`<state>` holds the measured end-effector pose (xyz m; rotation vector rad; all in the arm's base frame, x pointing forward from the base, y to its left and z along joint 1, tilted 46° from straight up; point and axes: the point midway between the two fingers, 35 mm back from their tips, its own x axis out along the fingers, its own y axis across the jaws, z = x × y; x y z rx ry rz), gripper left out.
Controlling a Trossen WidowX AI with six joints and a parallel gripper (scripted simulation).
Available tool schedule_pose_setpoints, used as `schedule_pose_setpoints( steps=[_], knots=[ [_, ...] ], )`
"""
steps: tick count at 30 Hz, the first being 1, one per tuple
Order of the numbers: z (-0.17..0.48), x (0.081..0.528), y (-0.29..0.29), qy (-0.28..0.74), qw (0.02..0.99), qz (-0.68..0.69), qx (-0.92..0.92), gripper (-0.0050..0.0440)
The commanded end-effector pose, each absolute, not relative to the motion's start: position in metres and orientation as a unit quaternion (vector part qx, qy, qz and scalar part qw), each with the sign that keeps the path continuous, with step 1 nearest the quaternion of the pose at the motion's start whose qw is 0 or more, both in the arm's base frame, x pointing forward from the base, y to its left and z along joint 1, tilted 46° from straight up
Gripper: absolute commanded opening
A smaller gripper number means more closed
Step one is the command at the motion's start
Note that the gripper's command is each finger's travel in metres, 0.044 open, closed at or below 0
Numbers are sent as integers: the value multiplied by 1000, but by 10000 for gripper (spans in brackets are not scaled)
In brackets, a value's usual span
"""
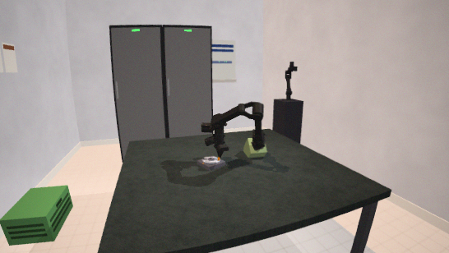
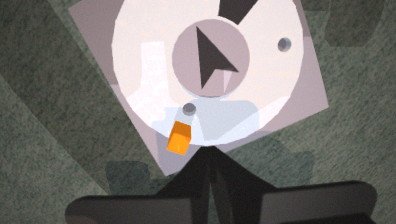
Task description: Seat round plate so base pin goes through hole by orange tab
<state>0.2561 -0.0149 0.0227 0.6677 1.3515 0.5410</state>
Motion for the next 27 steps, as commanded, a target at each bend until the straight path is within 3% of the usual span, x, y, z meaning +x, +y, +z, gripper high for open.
schedule_pose_setpoints(
  steps=[1, 27],
  knots=[
    [23, 258, -14, 602, 700, 241, 297, -50],
    [24, 260, -16, 600, 704, 241, 294, -50]
  ],
)
